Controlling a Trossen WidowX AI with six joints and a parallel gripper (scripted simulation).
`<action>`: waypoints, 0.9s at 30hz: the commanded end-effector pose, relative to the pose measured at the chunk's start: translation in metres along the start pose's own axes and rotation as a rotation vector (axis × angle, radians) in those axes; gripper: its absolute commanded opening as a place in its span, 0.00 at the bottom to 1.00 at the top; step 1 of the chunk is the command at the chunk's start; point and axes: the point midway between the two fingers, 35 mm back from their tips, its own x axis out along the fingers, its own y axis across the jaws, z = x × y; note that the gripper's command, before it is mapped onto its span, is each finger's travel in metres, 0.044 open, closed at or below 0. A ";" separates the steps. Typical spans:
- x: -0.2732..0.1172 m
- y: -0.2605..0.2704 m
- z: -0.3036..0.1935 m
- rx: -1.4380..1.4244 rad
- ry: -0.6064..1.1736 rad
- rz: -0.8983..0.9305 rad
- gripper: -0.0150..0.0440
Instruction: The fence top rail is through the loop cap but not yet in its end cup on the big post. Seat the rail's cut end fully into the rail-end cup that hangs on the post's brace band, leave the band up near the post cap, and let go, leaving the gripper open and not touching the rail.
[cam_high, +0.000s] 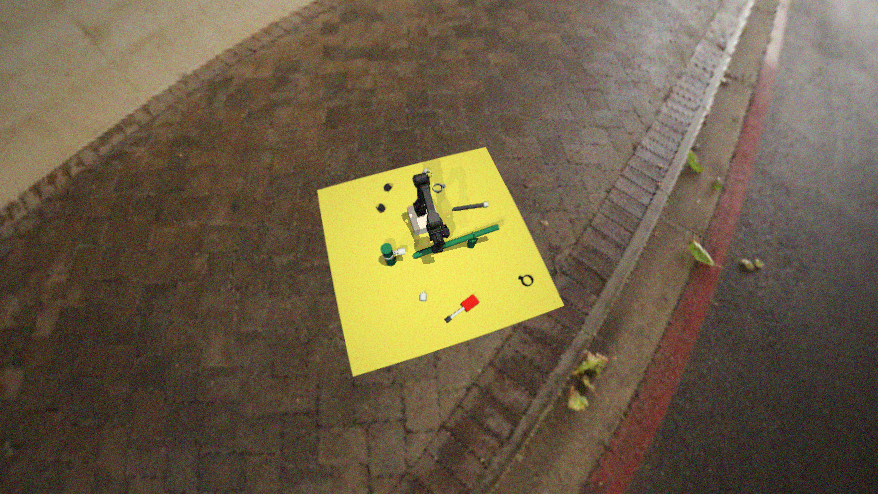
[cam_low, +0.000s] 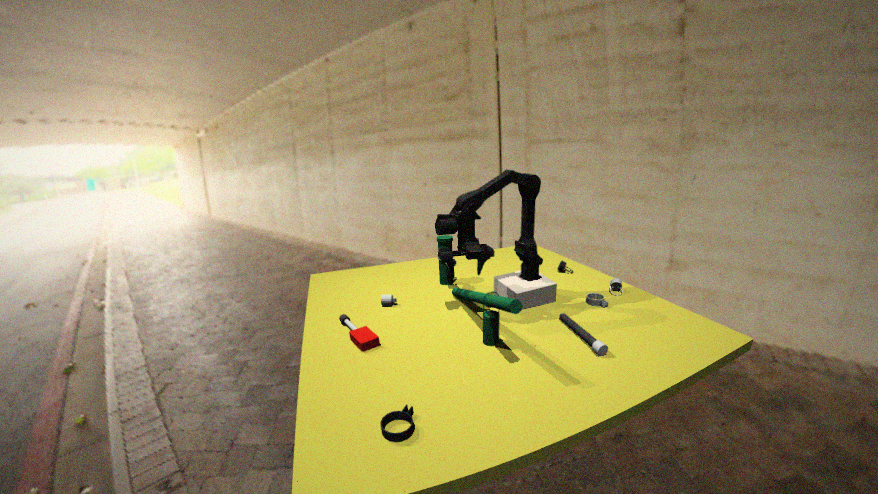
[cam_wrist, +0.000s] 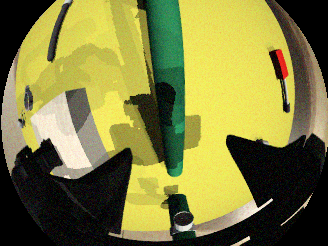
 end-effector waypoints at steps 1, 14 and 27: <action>0.021 0.006 -0.001 -0.006 0.006 0.029 1.00; 0.036 0.006 -0.001 -0.006 0.006 0.029 1.00; 0.054 0.005 -0.001 -0.006 0.006 0.029 1.00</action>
